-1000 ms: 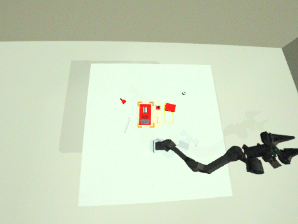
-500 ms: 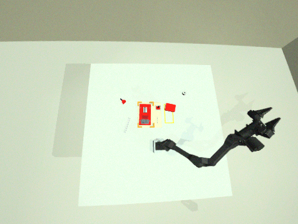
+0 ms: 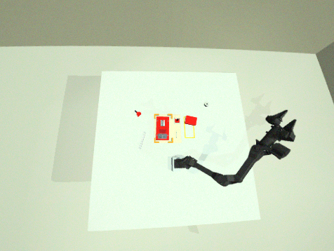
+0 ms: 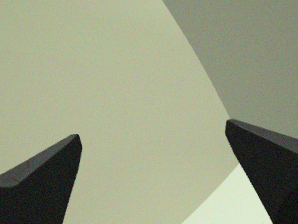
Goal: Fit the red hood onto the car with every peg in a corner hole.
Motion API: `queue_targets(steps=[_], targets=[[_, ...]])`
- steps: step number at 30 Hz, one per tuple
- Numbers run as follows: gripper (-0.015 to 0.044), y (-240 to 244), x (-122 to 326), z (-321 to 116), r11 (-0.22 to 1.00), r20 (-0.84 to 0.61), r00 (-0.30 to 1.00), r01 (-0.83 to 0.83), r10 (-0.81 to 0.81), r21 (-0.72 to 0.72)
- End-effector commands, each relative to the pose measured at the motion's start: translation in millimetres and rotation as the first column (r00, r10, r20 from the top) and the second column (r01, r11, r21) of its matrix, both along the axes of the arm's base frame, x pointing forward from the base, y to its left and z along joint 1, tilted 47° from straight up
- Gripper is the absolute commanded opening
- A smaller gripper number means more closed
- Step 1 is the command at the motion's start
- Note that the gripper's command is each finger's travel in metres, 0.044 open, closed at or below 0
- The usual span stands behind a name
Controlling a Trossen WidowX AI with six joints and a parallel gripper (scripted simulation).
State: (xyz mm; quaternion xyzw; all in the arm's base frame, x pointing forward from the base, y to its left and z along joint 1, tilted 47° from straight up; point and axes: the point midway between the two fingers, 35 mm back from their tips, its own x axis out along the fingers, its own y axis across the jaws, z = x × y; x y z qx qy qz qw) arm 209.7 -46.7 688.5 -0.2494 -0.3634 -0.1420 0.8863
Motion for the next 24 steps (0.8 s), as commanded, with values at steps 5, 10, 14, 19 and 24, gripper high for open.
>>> queue_targets(steps=[5, 10, 14, 19, 24], targets=[[0.044, -20.3, 62.1, -44.8, 0.996, -0.202, 0.978, 0.064, -0.051, 0.058], [0.044, -28.4, 103.0, -82.9, 0.992, -0.353, 0.933, 0.105, -0.072, 0.076], [0.044, -29.6, 133.9, -116.7, 0.989, -0.468, 0.881, 0.123, -0.071, 0.082], [0.044, -29.1, 161.1, -153.1, 0.987, -0.578, 0.812, 0.145, -0.076, 0.073], [0.044, -33.0, 184.9, -198.5, 0.979, -0.698, 0.705, 0.201, -0.13, 0.02]])
